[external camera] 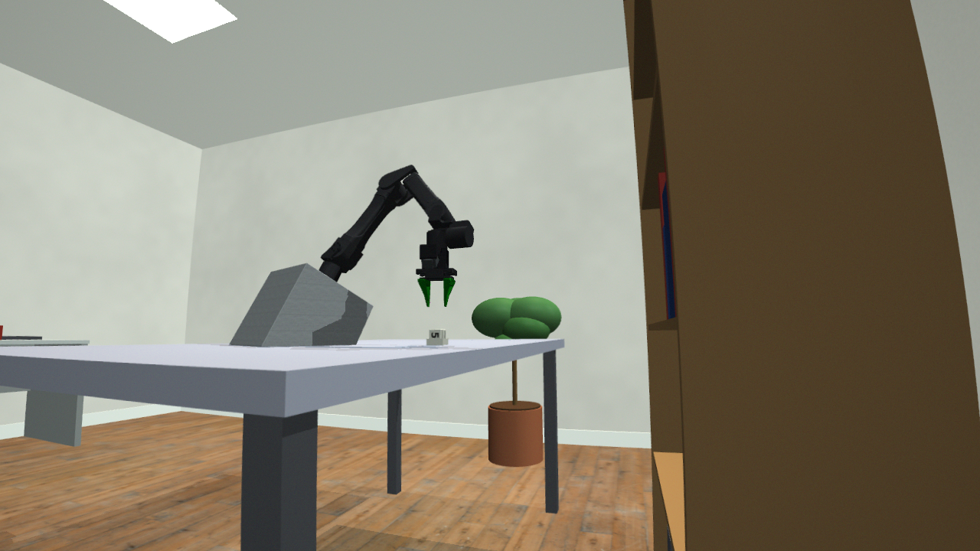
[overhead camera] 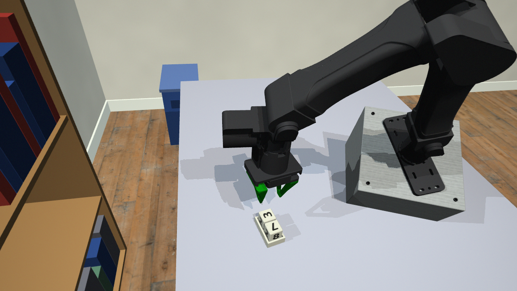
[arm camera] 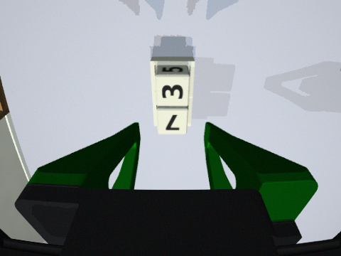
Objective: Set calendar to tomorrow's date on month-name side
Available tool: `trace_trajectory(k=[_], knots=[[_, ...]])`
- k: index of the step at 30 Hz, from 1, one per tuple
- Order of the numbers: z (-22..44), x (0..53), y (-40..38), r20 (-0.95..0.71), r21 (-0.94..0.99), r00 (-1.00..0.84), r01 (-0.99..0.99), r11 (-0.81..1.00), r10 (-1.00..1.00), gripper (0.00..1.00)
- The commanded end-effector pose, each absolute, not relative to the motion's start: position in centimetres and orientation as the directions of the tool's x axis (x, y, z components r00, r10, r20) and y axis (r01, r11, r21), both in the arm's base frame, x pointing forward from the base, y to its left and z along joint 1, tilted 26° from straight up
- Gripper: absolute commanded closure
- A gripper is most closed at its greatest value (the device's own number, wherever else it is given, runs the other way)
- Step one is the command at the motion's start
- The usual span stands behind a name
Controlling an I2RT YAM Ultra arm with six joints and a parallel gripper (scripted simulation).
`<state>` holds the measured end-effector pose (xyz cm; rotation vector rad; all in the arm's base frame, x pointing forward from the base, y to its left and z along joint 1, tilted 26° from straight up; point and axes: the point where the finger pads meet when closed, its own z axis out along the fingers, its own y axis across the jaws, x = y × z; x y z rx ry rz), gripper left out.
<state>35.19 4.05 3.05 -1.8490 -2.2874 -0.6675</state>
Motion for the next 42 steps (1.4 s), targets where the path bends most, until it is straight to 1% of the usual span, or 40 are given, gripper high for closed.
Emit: trace_trajectory(k=[1,42], knots=[[3.2,35.4,3.8,0.357,0.265,-0.243,0.952,0.151,0.902,0.53],[-0.9,36.2,5.8,0.357,0.265,-0.243,0.952,0.151,0.902,0.53]])
